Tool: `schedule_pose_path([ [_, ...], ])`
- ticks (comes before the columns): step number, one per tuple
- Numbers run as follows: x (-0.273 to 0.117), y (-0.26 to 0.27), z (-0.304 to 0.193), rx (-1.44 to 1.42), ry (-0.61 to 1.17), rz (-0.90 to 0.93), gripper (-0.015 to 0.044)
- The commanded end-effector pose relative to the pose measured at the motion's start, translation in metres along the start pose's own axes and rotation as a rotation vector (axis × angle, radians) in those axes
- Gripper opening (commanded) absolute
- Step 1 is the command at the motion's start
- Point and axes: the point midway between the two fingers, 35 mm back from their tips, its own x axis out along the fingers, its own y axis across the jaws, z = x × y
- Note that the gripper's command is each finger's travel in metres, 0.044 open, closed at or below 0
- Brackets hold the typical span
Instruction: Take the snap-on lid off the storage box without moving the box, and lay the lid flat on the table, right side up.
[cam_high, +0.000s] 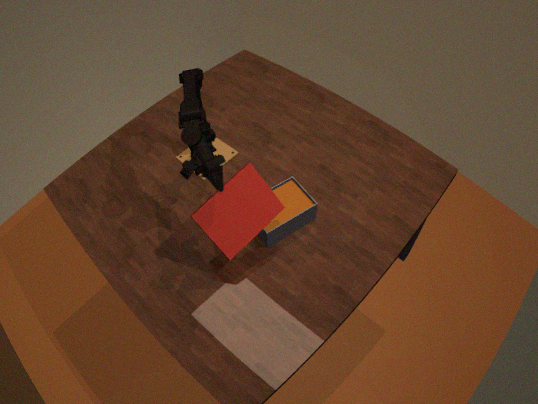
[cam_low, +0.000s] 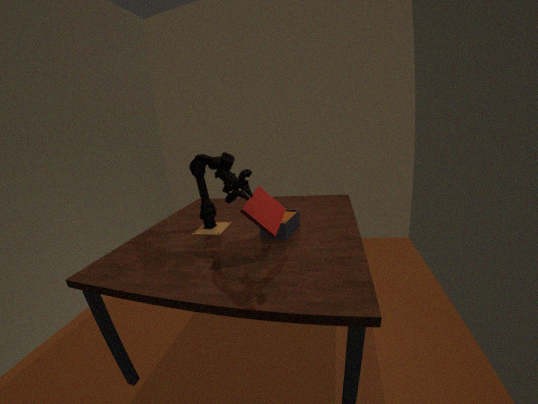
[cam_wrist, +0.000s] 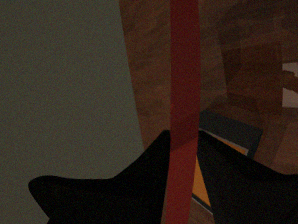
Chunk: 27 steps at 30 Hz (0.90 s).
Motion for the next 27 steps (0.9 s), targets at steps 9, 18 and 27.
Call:
schedule_pose_path([
  [9, -0.002, 0.004, 0.026, -0.009, 0.000, 0.012, 0.0000],
  [18, -0.003, 0.003, 0.044, -0.010, -0.001, 0.011, 0.0000],
  [27, -0.004, 0.002, 0.061, -0.011, -0.002, 0.011, 0.0000],
])
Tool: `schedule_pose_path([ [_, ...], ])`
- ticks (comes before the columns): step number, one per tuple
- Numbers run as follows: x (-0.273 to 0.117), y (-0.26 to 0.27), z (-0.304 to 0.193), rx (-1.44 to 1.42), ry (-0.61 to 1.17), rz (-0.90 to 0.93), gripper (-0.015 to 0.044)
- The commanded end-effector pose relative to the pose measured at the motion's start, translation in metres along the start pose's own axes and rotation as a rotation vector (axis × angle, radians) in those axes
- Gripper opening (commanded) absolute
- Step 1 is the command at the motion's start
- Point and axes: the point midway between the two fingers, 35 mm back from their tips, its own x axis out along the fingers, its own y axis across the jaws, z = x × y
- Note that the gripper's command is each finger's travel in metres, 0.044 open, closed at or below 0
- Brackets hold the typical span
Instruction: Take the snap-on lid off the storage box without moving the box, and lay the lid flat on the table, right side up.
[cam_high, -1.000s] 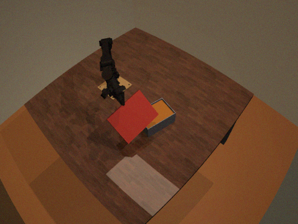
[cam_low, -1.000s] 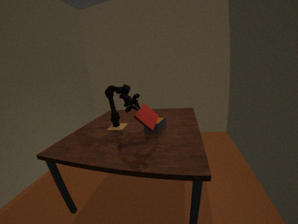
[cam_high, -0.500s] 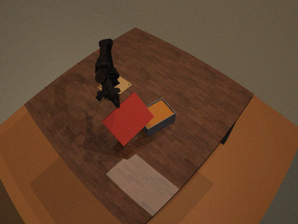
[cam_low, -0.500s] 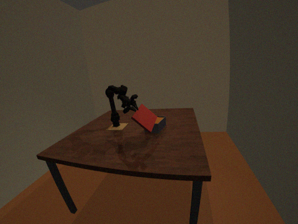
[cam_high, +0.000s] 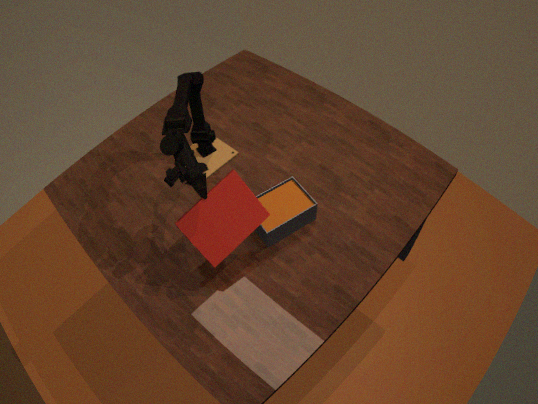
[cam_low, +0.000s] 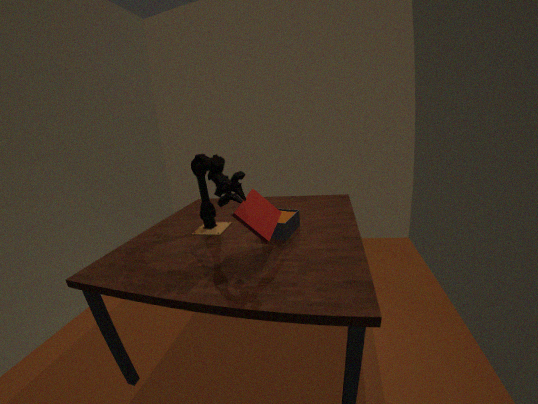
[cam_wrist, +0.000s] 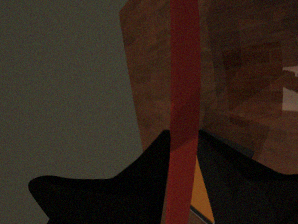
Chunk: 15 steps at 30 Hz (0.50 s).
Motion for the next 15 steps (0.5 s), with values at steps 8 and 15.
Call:
schedule_pose_path([
  [8, -0.002, 0.003, 0.024, -0.010, 0.000, 0.011, 0.0000],
  [15, -0.003, 0.003, 0.038, -0.010, -0.001, 0.011, 0.0000],
])
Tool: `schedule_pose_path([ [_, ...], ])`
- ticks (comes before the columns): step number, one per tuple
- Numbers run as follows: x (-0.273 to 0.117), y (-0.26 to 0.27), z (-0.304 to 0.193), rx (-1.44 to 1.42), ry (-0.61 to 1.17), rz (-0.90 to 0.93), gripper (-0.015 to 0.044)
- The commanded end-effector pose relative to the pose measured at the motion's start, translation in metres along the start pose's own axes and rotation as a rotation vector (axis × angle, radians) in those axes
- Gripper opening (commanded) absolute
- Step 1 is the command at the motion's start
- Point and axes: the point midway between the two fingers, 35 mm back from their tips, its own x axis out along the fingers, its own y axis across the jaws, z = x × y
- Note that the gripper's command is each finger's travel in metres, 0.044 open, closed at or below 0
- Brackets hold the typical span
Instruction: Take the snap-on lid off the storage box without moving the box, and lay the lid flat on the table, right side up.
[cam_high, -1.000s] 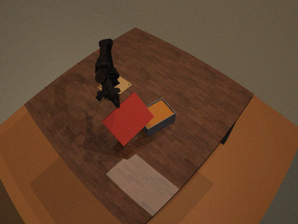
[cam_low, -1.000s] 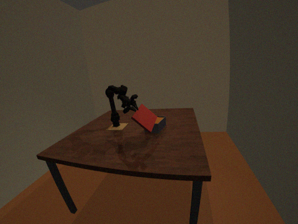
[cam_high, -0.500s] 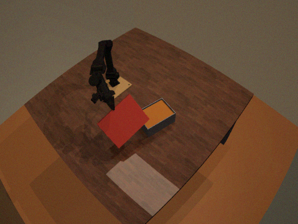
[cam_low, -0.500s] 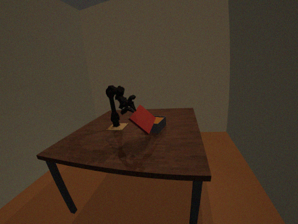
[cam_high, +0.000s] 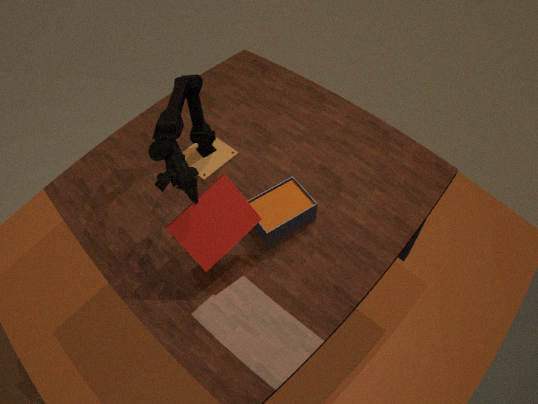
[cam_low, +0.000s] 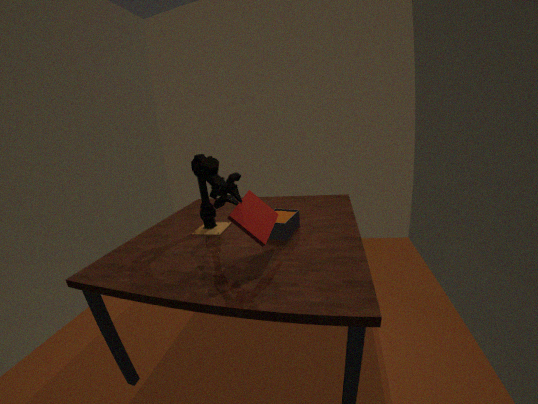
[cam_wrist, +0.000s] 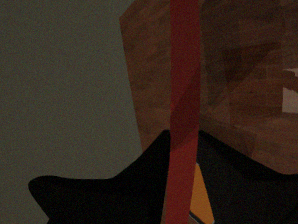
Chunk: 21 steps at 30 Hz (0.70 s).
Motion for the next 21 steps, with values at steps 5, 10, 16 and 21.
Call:
schedule_pose_path([
  [5, -0.002, 0.003, 0.018, -0.009, 0.000, 0.011, 0.0000],
  [10, -0.003, 0.003, 0.028, -0.010, -0.001, 0.011, 0.0000],
  [16, -0.003, 0.003, 0.040, -0.011, -0.001, 0.011, 0.0000],
  [21, -0.002, 0.001, 0.038, -0.011, -0.001, 0.011, 0.0000],
])
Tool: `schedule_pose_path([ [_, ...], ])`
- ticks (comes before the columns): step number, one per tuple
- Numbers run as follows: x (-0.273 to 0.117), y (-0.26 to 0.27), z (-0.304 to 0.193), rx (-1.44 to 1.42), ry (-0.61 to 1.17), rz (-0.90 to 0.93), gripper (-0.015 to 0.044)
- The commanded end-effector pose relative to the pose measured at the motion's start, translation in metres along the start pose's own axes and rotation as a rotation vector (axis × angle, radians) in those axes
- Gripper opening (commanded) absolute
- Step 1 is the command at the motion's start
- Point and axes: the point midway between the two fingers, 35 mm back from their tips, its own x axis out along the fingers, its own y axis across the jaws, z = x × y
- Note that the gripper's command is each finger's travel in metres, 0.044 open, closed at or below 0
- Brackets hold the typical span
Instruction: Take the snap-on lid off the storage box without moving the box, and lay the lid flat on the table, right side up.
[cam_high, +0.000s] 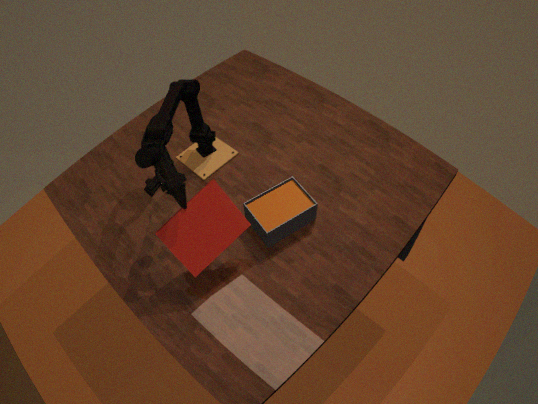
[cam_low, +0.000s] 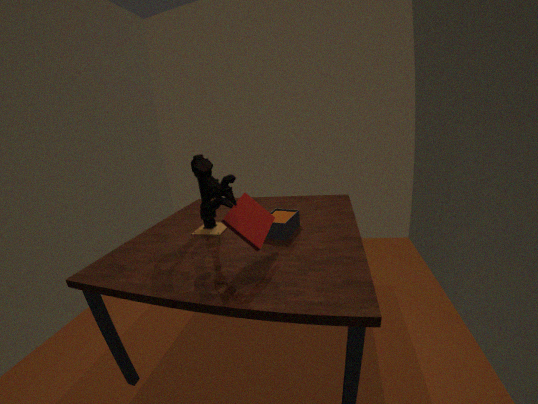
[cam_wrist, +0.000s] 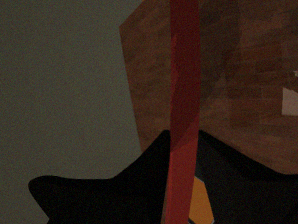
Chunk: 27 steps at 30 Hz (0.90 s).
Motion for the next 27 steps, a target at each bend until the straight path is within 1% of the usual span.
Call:
schedule_pose_path([
  [1, 0.000, 0.002, 0.000, -0.011, 0.003, 0.012, 0.0000],
  [27, 0.016, -0.018, -0.003, -0.010, 0.003, 0.012, 0.0000],
])
